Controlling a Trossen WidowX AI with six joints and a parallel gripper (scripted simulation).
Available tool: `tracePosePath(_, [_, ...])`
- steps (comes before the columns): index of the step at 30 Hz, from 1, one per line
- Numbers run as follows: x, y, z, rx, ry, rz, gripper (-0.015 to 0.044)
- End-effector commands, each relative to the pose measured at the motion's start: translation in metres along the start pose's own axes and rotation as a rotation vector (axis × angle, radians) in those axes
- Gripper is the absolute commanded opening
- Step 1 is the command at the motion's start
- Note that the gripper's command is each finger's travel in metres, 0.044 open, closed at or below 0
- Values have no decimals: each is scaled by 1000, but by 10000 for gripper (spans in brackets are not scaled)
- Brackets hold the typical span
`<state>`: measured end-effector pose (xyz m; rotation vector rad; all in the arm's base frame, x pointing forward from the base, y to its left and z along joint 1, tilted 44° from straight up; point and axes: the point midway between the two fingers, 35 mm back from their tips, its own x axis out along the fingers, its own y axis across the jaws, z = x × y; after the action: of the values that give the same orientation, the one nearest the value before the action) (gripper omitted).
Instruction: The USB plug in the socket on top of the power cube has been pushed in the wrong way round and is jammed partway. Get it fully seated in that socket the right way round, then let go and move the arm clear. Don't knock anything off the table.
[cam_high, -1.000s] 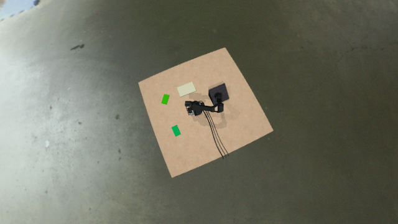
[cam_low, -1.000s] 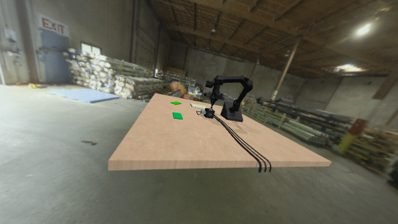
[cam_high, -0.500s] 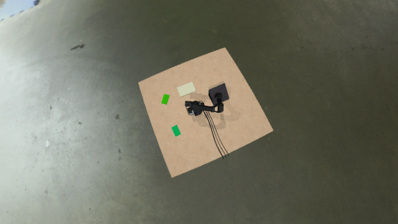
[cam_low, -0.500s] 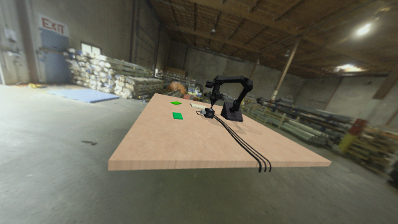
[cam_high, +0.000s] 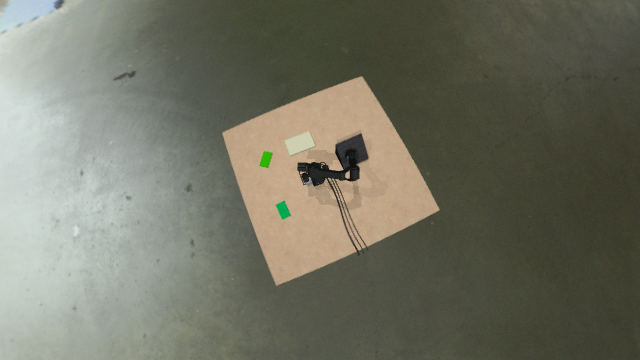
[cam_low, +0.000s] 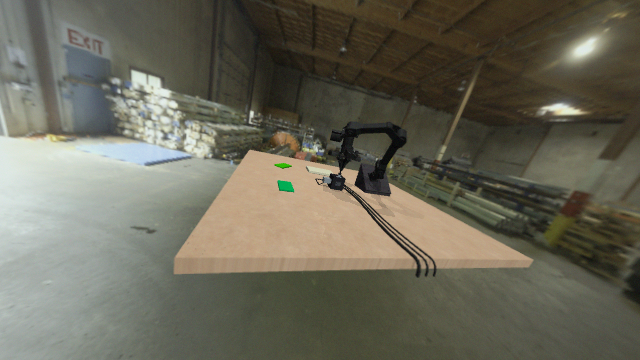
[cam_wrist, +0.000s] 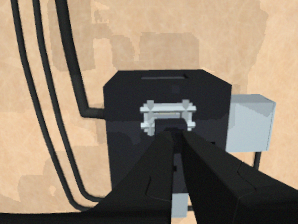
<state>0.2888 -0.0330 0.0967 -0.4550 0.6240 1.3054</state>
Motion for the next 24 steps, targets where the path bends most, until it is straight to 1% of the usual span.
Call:
tracePosePath(1, [0,0,0,3,-3,-3,0])
tracePosePath(24, [3,0,0,3,-3,-3,0])
